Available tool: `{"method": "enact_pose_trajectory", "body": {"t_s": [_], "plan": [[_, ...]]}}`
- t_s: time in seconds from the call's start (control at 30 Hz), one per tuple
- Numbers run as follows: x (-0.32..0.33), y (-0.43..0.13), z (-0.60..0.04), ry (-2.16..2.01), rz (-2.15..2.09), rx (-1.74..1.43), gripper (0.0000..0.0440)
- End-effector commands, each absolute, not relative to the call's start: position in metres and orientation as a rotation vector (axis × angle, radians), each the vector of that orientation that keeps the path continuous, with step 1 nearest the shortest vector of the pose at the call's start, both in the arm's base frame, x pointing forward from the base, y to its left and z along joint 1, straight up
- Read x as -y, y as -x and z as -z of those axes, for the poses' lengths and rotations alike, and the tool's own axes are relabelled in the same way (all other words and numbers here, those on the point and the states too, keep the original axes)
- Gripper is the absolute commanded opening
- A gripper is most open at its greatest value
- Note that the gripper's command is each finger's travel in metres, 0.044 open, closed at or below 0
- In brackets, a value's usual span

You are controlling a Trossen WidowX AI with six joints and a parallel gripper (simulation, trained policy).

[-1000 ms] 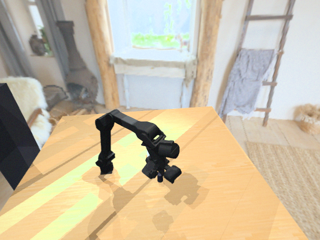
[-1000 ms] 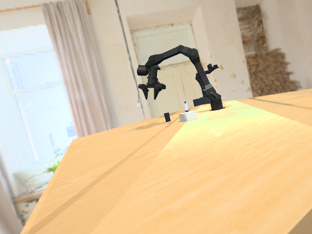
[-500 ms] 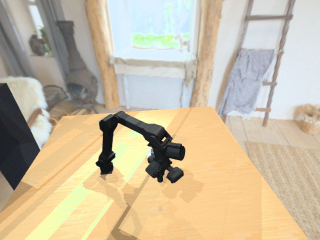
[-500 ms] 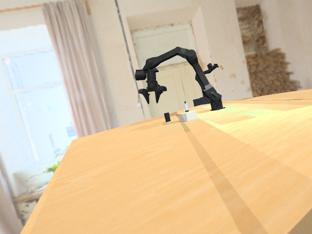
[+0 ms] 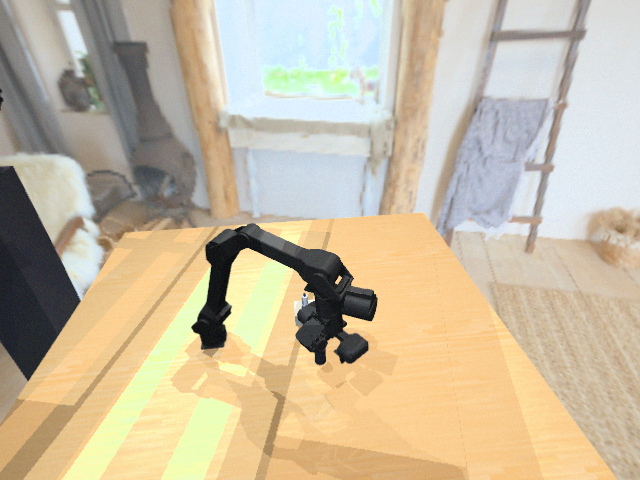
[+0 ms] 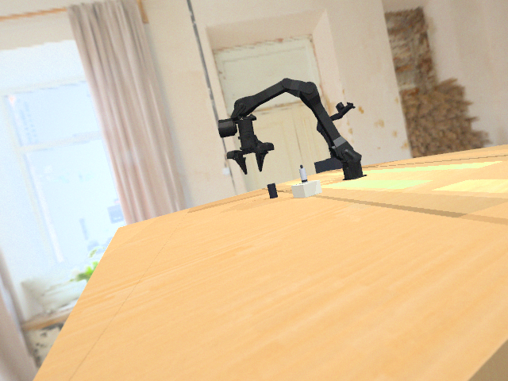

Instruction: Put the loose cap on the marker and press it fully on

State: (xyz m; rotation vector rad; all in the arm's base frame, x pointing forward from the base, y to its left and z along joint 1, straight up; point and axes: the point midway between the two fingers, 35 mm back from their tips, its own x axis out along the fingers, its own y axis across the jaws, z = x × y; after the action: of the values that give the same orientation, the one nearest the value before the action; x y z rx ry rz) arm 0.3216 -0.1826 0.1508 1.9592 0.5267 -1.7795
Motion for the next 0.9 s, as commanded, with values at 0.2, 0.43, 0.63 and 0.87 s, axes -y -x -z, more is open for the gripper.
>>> {"method": "enact_pose_trajectory", "body": {"t_s": [0.2, 0.43, 0.63, 0.87], "plan": [[0.162, -0.321, -0.136, -1.906, 1.859, -0.595, 0.0313], [0.148, -0.321, -0.130, -1.871, 1.894, -0.639, 0.0313], [0.136, -0.319, -0.126, -1.838, 1.923, -0.678, 0.0314], [0.126, -0.314, -0.119, -1.797, 1.958, -0.723, 0.0312]]}}
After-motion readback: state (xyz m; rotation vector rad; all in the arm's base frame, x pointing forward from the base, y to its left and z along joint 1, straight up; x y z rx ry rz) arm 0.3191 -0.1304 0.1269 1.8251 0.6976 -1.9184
